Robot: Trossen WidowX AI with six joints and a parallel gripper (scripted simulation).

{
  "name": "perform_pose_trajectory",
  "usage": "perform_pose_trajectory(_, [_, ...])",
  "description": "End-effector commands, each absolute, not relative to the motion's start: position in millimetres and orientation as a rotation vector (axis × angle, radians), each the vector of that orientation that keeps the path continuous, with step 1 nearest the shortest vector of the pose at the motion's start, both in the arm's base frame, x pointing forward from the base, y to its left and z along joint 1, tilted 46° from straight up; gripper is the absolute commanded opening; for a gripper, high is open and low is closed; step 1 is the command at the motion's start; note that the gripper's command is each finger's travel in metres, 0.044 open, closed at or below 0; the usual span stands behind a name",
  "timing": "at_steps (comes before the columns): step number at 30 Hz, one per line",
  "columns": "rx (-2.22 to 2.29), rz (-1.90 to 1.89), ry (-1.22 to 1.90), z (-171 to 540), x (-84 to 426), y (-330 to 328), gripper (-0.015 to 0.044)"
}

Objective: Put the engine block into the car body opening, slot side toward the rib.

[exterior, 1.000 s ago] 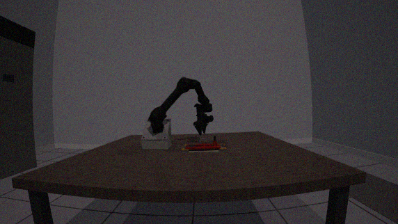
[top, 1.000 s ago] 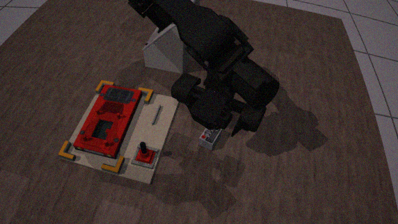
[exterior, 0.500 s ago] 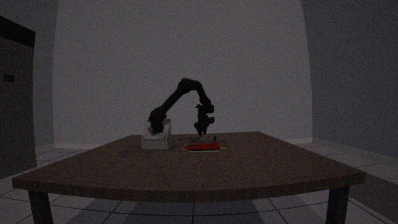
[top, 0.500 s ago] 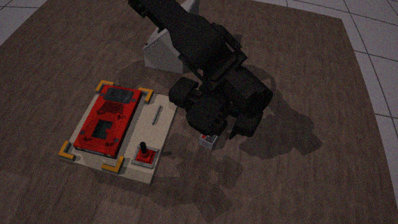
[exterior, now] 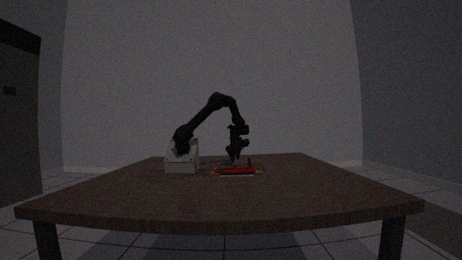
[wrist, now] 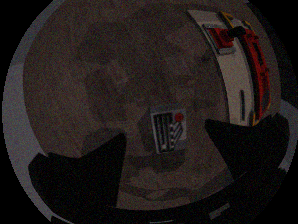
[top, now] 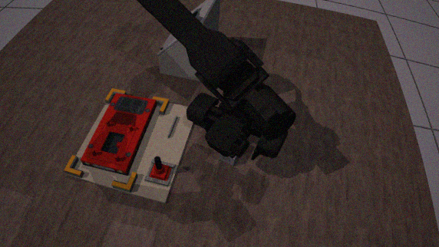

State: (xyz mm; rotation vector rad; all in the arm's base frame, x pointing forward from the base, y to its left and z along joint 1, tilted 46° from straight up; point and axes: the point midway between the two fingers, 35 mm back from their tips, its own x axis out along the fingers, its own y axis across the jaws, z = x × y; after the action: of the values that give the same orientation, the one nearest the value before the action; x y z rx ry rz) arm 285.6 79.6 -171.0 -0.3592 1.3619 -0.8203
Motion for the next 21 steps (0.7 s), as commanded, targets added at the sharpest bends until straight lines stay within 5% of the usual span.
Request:
perform_pose_trajectory(1, [-0.376,-0.826,1.371,-176.5,281.6,72.2,0.044])
perform_pose_trajectory(13, [-0.376,-0.826,1.371,-176.7,281.6,72.0,0.0151])
perform_pose_trajectory(21, [-0.376,-0.826,1.371,-176.7,281.6,72.0,0.0078])
